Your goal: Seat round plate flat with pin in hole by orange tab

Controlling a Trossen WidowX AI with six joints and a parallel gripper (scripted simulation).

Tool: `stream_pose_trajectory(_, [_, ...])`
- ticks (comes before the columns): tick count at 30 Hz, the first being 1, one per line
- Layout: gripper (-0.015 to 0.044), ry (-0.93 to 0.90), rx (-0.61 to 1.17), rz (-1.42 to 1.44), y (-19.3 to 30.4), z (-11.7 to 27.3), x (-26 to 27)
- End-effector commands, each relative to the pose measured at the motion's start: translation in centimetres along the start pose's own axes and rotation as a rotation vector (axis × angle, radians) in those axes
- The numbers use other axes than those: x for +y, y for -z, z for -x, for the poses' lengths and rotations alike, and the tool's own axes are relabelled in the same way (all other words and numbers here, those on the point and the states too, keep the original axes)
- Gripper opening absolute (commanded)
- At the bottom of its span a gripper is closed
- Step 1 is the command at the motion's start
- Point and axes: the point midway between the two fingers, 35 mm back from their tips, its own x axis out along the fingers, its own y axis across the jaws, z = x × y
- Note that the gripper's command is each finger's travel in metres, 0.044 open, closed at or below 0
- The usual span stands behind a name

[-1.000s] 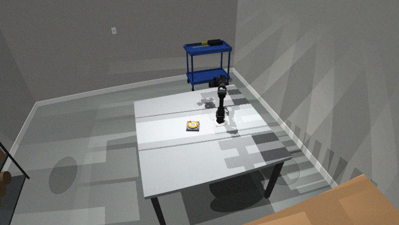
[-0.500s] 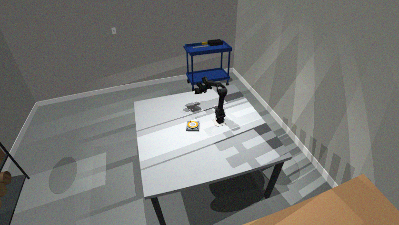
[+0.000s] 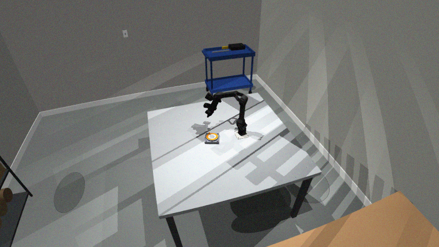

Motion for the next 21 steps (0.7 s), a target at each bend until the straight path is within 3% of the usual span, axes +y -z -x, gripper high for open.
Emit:
stream_pose_trajectory(1, [0.0000, 0.017, 0.139, 0.144, 1.8, -1.3, 4.0])
stream_pose_trajectory(10, [0.0000, 0.101, 0.414, 0.515, 6.7, -2.0, 11.6])
stream_pose_trajectory(21, [0.0000, 0.125, 0.461, 0.599, 7.3, -2.2, 13.1])
